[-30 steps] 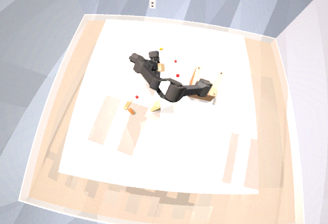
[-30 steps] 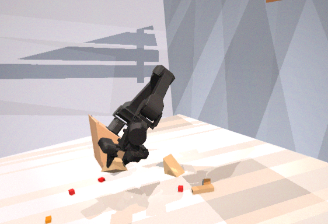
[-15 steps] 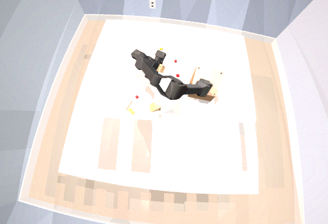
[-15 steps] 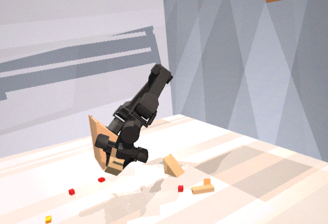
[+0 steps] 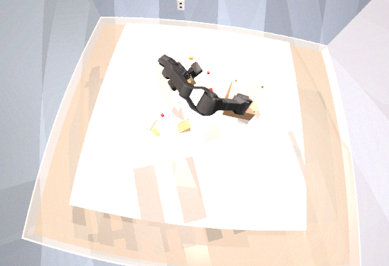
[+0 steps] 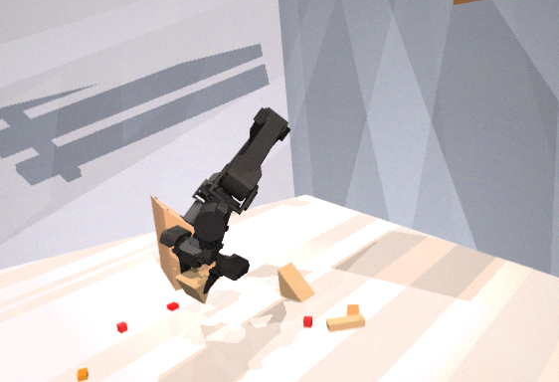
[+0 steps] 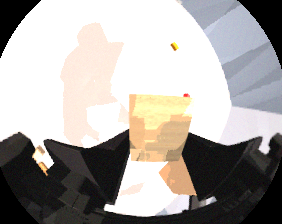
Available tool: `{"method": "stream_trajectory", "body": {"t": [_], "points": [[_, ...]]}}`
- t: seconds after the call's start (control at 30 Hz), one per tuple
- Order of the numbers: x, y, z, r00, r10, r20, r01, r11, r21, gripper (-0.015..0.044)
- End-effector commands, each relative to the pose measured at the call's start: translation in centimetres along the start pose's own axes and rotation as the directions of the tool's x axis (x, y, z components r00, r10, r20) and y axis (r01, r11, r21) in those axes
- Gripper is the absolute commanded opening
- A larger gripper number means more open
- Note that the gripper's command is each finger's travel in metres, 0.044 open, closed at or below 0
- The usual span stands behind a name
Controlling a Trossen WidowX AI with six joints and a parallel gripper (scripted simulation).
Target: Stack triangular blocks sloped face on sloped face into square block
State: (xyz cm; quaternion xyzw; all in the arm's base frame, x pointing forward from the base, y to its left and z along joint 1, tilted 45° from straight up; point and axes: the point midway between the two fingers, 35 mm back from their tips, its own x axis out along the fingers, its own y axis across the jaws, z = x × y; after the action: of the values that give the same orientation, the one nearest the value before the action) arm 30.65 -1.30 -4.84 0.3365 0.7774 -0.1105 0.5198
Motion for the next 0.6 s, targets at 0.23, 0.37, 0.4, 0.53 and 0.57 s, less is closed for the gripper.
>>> {"method": "stream_trajectory", "body": {"t": [0.23,0.37,0.4,0.53,0.57], "points": [[-0.04,-0.17,0.11,0.997,0.071,-0.026,-0.058,0.934,0.353,0.0000],[-0.08,-0.23,0.15,0.995,0.098,-0.035,-0.069,0.876,0.477,0.0000],[-0.09,-0.25,0.16,0.994,0.104,-0.037,-0.071,0.859,0.507,0.0000],[-0.13,-0.30,0.20,0.990,0.131,-0.044,-0.075,0.781,0.620,0.0000],[-0.15,-0.32,0.22,0.989,0.137,-0.046,-0.075,0.760,0.646,0.0000]]}}
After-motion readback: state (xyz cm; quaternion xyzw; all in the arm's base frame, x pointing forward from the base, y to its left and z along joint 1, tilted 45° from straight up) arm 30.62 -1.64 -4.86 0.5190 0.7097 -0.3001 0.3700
